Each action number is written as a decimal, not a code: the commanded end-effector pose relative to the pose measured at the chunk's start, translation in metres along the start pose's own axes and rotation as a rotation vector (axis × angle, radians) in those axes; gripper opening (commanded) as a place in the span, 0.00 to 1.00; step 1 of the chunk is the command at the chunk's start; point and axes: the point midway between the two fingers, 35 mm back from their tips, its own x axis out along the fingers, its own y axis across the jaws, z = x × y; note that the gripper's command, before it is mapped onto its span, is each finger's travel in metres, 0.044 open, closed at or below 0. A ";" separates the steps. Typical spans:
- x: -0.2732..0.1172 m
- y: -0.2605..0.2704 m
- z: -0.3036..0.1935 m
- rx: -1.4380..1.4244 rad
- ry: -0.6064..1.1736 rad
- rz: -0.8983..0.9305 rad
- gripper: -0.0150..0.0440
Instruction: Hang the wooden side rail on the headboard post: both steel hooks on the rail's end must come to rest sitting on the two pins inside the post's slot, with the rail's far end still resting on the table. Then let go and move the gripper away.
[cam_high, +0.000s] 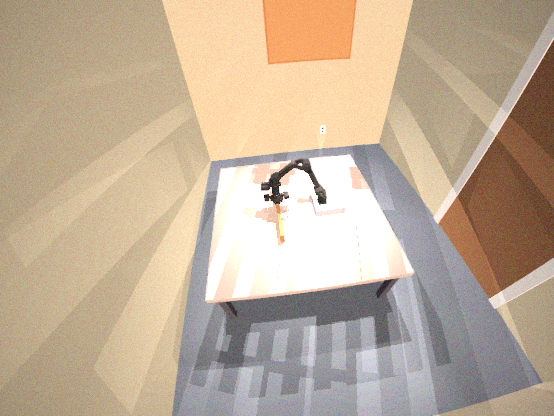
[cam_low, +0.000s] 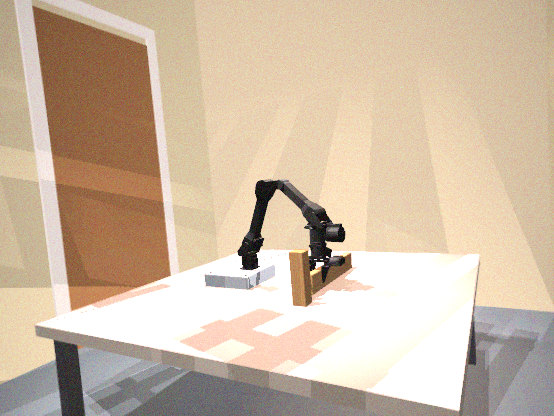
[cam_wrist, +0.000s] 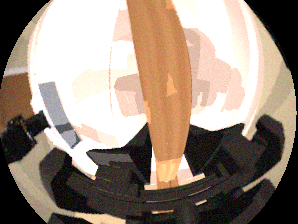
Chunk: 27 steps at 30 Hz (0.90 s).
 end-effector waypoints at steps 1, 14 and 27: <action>-0.008 -0.003 0.000 -0.006 0.000 -0.020 0.25; -0.010 -0.003 0.000 -0.006 0.000 -0.020 0.25; -0.012 -0.003 0.000 -0.006 0.000 -0.020 0.25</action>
